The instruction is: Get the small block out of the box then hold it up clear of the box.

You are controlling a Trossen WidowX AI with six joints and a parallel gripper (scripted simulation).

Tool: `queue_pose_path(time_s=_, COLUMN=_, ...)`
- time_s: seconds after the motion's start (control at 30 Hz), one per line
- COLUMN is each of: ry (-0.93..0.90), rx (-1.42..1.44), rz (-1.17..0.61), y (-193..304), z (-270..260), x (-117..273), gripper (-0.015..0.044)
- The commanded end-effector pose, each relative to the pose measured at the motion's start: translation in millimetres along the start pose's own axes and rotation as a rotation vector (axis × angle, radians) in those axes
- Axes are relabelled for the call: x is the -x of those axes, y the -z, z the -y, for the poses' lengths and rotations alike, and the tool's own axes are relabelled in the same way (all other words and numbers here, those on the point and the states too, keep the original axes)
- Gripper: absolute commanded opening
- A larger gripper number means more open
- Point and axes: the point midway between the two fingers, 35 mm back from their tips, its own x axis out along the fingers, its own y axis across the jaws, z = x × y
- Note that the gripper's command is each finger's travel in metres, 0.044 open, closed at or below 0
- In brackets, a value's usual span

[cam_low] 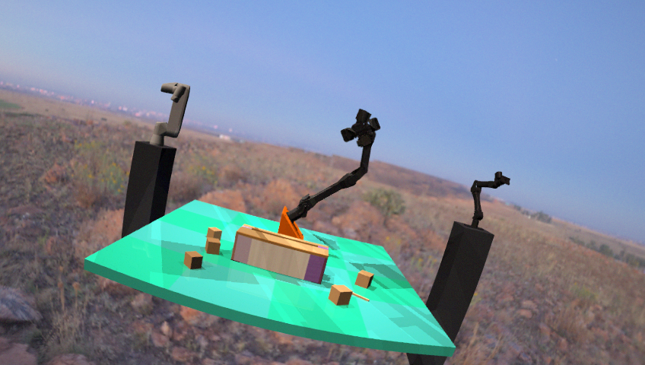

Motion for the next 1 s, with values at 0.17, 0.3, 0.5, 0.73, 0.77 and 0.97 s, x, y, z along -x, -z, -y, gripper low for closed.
queue_pose_path(time_s=0.17, ry=-0.069, rx=-0.250, rz=0.046, y=14.3, z=-34.4, x=-30.1, gripper=0.0400)
queue_pose_path(time_s=0.3, ry=-0.134, rx=-0.609, rz=0.069, y=29.5, z=-74.1, x=-51.4, gripper=0.0400)
queue_pose_path(time_s=0.5, ry=-0.269, rx=-1.020, rz=0.096, y=36.2, z=-138.4, x=-91.9, gripper=0.0400)
queue_pose_path(time_s=0.73, ry=-0.547, rx=-1.745, rz=0.021, y=19.6, z=-231.0, x=-136.5, gripper=0.0400)
queue_pose_path(time_s=0.77, ry=-0.606, rx=-1.865, rz=-0.008, y=13.5, z=-247.0, x=-143.2, gripper=0.0400)
queue_pose_path(time_s=0.97, ry=-0.948, rx=-2.430, rz=-0.266, y=-30.9, z=-325.9, x=-169.2, gripper=0.0400)
